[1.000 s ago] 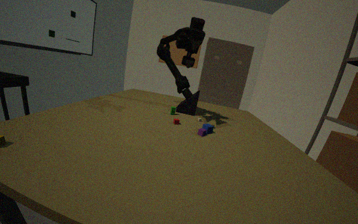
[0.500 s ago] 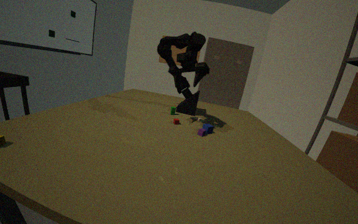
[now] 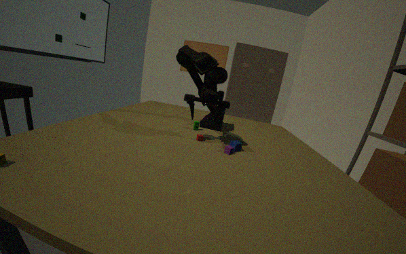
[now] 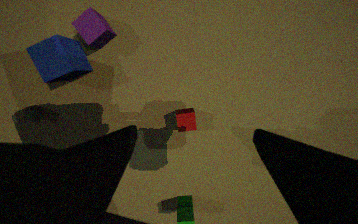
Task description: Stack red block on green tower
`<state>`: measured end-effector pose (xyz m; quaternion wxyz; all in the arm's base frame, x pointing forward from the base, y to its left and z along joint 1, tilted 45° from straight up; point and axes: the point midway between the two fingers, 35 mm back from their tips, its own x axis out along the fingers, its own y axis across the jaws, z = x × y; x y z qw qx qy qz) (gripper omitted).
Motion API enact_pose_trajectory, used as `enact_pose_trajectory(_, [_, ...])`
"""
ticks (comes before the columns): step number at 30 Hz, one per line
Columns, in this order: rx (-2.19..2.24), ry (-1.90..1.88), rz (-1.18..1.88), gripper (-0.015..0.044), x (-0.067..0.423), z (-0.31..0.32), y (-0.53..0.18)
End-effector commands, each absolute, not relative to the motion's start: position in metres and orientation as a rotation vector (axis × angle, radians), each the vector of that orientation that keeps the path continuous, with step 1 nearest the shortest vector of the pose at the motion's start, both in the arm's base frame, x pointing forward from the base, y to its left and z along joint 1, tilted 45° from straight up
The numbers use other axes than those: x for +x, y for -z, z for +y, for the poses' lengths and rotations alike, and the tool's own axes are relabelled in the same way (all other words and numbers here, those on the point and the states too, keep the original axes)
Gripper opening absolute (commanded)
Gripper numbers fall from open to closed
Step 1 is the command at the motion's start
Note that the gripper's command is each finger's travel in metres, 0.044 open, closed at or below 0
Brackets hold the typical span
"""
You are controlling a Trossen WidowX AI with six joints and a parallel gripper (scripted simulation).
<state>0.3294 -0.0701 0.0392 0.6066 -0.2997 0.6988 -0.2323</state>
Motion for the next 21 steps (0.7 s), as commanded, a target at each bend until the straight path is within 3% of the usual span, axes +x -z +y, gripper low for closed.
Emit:
enact_pose_trajectory(1, [-0.771,0.423,1.747,0.044,0.318,-0.081,-0.029])
enact_pose_trajectory(21, [-0.772,0.424,1.747,0.044,0.308,-0.107,-0.002])
